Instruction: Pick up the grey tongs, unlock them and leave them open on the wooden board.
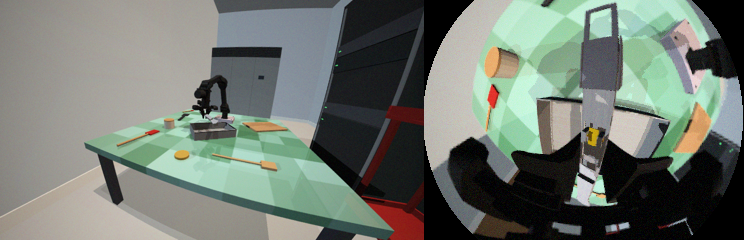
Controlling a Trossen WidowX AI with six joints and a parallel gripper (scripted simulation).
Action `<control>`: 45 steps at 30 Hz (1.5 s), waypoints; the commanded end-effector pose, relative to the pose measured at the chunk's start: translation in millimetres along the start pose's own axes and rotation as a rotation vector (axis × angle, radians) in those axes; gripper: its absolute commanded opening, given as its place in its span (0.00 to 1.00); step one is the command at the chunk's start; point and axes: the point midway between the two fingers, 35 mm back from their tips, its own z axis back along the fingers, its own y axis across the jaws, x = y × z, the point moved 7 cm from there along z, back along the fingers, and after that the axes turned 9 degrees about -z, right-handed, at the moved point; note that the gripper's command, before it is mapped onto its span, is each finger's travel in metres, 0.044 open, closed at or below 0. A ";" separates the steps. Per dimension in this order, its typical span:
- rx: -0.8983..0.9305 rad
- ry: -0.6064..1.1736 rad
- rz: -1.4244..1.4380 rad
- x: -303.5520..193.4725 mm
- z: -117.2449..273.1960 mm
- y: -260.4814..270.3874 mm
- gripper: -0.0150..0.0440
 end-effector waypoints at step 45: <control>-0.007 0.029 1.606 -66.6 -2.5 -80.4 0.00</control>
